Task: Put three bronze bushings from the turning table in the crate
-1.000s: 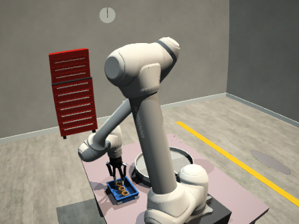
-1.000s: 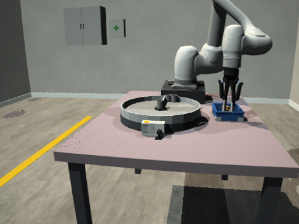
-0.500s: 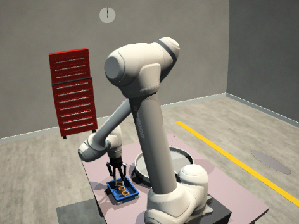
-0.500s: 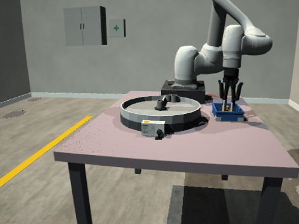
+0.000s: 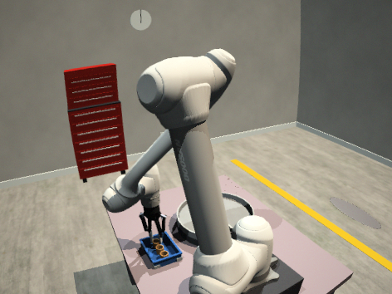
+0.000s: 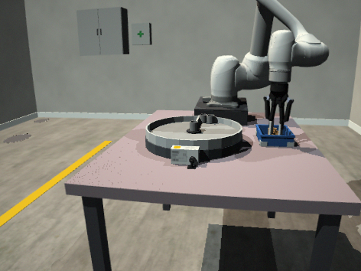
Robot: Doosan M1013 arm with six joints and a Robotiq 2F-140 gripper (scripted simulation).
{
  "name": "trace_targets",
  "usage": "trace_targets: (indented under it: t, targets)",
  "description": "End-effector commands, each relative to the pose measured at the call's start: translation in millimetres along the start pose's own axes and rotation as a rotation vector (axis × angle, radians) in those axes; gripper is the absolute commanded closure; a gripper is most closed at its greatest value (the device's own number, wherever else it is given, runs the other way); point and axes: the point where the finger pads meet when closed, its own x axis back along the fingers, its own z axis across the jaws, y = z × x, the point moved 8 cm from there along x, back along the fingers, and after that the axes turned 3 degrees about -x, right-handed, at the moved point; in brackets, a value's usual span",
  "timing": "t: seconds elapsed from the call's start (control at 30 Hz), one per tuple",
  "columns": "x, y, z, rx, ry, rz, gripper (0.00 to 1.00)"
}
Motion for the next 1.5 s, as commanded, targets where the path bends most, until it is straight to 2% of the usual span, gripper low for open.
trace_targets:
  t: [0.0, 0.2, 0.23, 1.47]
  targets:
    - [0.1, 0.0, 0.0, 0.0, 0.0, 0.0, 1.0]
    - [0.1, 0.0, 0.0, 0.0, 0.0, 0.0, 1.0]
    - [0.1, 0.0, 0.0, 0.0, 0.0, 0.0, 0.72]
    - [1.2, 0.0, 0.0, 0.0, 0.0, 0.0, 0.72]
